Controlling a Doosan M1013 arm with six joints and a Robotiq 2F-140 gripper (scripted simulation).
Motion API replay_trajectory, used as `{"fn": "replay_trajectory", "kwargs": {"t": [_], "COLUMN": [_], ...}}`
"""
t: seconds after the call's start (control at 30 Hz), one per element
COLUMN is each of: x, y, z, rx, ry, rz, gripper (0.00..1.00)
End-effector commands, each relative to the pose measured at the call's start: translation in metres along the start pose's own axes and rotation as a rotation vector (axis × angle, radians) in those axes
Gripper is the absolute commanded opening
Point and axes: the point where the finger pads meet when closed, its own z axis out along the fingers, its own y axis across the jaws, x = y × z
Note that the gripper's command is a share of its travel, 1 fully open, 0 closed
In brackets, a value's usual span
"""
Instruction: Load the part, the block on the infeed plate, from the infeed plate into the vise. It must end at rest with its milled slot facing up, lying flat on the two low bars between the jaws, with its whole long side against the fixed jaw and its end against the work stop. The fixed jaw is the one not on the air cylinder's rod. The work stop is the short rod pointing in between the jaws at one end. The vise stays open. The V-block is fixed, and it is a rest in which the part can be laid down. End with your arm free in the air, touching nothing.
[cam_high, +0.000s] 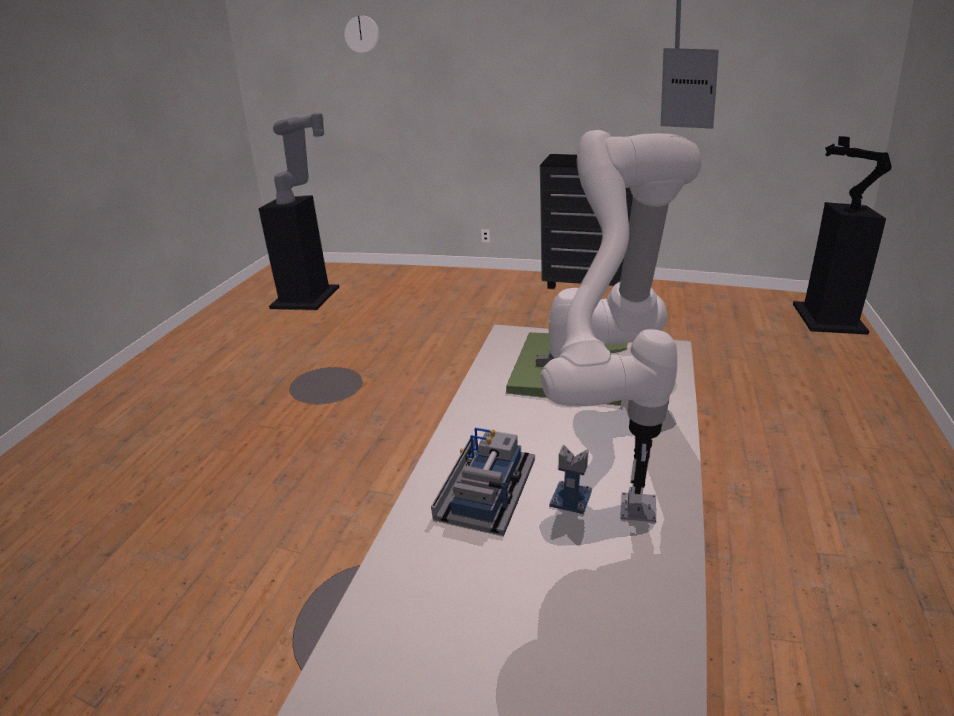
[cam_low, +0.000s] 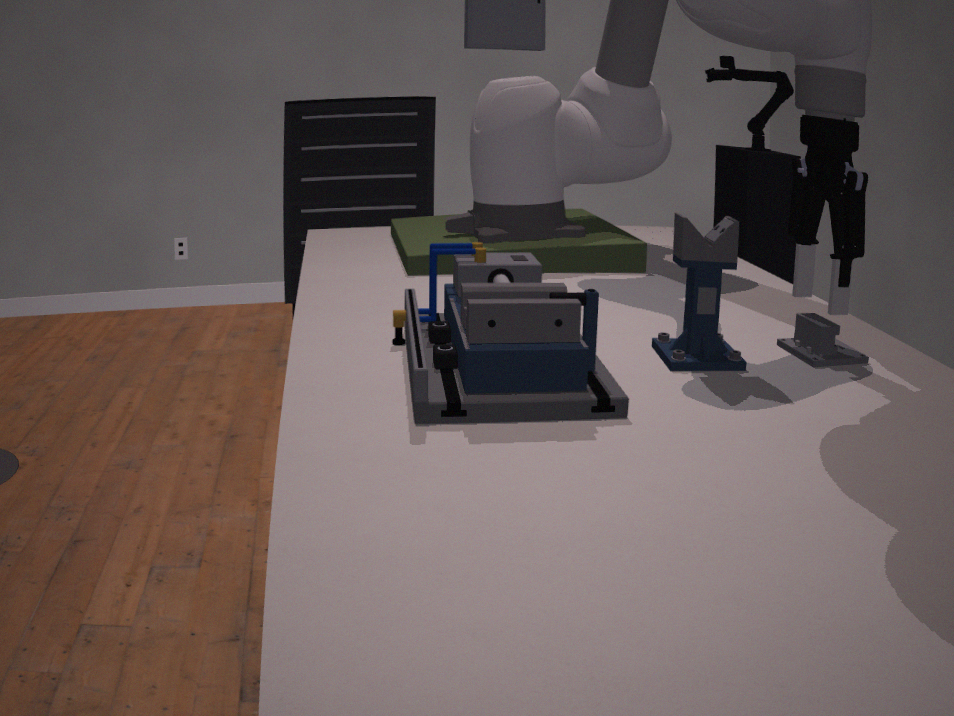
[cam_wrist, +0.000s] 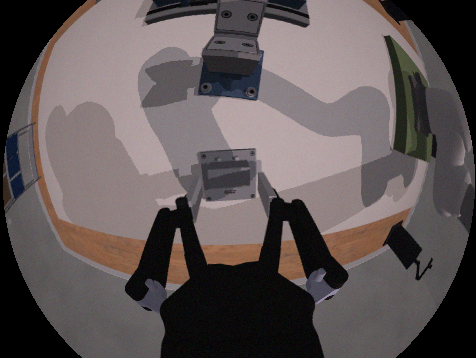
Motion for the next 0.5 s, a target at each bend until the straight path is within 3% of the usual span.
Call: {"fn": "replay_trajectory", "kwargs": {"t": [0.0, 0.47], "x": [0.0, 0.0], "y": [0.0, 0.0], "z": [0.005, 0.022], "rx": [0.0, 0.0], "ry": [0.0, 0.0], "rz": [0.0, 0.0], "gripper": [0.51, 0.51]}}
